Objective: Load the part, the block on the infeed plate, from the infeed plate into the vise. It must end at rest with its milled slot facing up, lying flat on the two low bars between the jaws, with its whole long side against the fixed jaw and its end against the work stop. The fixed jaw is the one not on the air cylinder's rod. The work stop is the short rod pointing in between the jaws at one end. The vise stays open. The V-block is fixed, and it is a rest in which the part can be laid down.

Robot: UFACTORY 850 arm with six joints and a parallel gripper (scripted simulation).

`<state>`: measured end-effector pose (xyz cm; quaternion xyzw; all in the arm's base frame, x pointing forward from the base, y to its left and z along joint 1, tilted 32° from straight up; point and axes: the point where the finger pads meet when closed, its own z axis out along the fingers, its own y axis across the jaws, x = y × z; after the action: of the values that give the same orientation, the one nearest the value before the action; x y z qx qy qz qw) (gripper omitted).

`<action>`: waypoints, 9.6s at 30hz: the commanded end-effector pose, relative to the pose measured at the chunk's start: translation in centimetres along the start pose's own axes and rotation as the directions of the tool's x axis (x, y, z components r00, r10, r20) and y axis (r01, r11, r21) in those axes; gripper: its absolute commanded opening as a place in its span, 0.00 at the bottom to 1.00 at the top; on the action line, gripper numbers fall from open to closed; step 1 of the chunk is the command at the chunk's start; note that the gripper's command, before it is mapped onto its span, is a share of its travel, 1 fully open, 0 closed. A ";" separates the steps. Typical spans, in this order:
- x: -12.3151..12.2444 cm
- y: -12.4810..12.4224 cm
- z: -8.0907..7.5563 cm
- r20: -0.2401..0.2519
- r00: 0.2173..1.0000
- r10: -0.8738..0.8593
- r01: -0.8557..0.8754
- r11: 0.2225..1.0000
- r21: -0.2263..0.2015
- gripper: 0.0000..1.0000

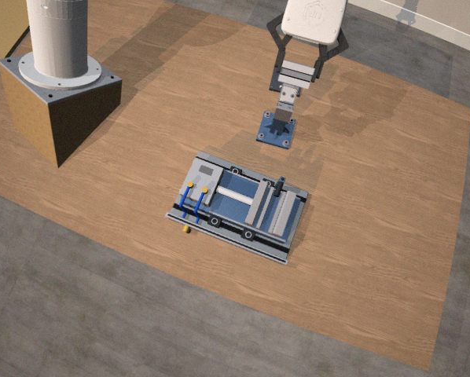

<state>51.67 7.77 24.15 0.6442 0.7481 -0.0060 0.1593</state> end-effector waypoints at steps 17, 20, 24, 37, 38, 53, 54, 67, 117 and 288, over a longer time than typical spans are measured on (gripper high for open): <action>0.1 0.1 0.0 0.000 1.000 0.001 -0.001 1.000 -0.001 0.00; 0.1 0.1 0.1 0.000 1.000 0.001 -0.001 1.000 -0.001 0.00; 0.2 0.1 0.2 0.000 1.000 0.001 -0.001 1.000 -0.001 0.00; 0.6 0.1 0.6 0.000 1.000 0.001 -0.001 1.000 -0.001 0.00; 0.7 0.1 0.7 0.000 1.000 0.001 -0.001 1.000 -0.001 0.00; 1.6 0.1 1.6 0.000 1.000 0.001 -0.001 1.000 -0.001 0.00; 1.6 0.1 1.6 0.000 1.000 0.001 -0.001 1.000 -0.001 0.00; 2.7 0.1 2.7 0.000 1.000 0.001 -0.001 1.000 -0.001 0.00; 5.2 0.1 5.2 0.000 1.000 0.001 -0.001 1.000 -0.001 0.00; 5.5 0.0 5.6 -0.141 0.990 0.001 -0.001 1.000 -0.001 0.89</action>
<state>52.25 11.85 17.40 0.6433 0.7566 0.0353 0.1116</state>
